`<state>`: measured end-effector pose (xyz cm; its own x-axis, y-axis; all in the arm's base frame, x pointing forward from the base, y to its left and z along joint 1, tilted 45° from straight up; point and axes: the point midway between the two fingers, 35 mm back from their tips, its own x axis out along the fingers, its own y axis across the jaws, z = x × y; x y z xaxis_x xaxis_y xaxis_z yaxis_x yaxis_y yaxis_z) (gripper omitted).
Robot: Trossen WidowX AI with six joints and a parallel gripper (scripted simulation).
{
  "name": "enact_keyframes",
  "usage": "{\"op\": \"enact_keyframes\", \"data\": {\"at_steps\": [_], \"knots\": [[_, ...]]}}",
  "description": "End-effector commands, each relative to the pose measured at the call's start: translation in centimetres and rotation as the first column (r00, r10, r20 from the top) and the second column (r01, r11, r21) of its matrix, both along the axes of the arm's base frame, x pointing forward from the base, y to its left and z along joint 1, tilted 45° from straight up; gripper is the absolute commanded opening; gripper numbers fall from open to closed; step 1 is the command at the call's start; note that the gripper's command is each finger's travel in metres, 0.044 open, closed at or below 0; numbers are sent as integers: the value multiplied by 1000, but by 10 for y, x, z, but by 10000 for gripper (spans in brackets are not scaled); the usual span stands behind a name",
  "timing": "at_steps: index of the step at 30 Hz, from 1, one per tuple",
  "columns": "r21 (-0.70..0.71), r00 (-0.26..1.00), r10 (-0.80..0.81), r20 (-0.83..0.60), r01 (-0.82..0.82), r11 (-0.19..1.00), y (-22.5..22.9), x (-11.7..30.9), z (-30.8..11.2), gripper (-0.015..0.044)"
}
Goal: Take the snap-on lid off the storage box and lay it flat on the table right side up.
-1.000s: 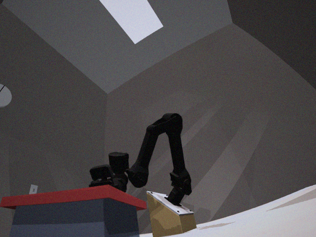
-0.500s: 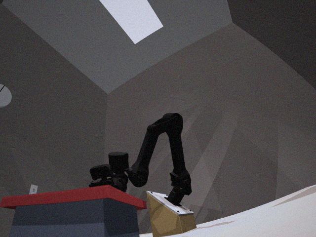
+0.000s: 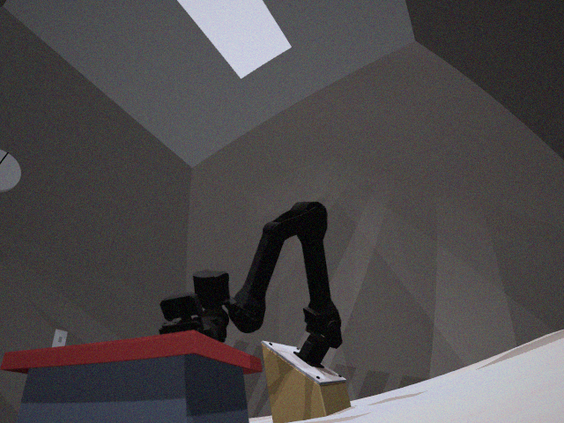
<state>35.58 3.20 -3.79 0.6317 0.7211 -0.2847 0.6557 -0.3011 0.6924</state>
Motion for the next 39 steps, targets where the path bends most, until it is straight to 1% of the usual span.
{"op": "enact_keyframes", "data": {"at_steps": [1,39], "knots": [[4,1000,-3,7,3,1000,-4,0,3,0],[3,1000,-3,7,3,1000,-10,0,8,0]]}}
